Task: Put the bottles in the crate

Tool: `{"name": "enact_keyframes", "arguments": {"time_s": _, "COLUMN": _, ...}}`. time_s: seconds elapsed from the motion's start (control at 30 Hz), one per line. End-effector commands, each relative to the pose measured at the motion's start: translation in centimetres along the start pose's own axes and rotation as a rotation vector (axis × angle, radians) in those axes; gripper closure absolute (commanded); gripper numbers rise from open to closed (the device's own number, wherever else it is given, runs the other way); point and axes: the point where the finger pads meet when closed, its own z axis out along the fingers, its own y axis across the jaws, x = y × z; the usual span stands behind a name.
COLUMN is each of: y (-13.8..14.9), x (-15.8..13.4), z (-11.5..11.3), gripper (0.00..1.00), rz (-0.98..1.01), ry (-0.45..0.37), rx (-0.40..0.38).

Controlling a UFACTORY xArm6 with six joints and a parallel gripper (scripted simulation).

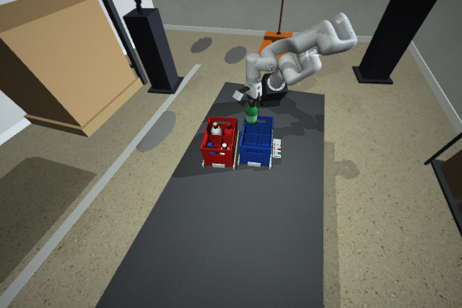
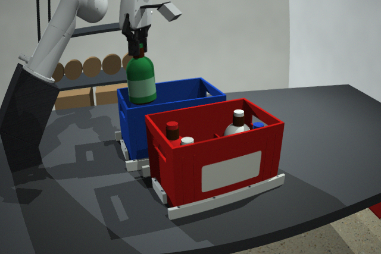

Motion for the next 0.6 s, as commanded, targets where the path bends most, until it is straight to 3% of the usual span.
{"name": "enact_keyframes", "arguments": {"time_s": 0.0, "y": 0.0, "x": 0.1, "z": 0.3, "gripper": 1.00, "rz": -0.001, "ry": 0.003, "rx": -0.001}}
{"name": "enact_keyframes", "arguments": {"time_s": 0.57, "y": 0.0, "x": 0.1, "z": 1.8, "gripper": 1.00, "rz": -0.001, "ry": 0.003, "rx": -0.001}}
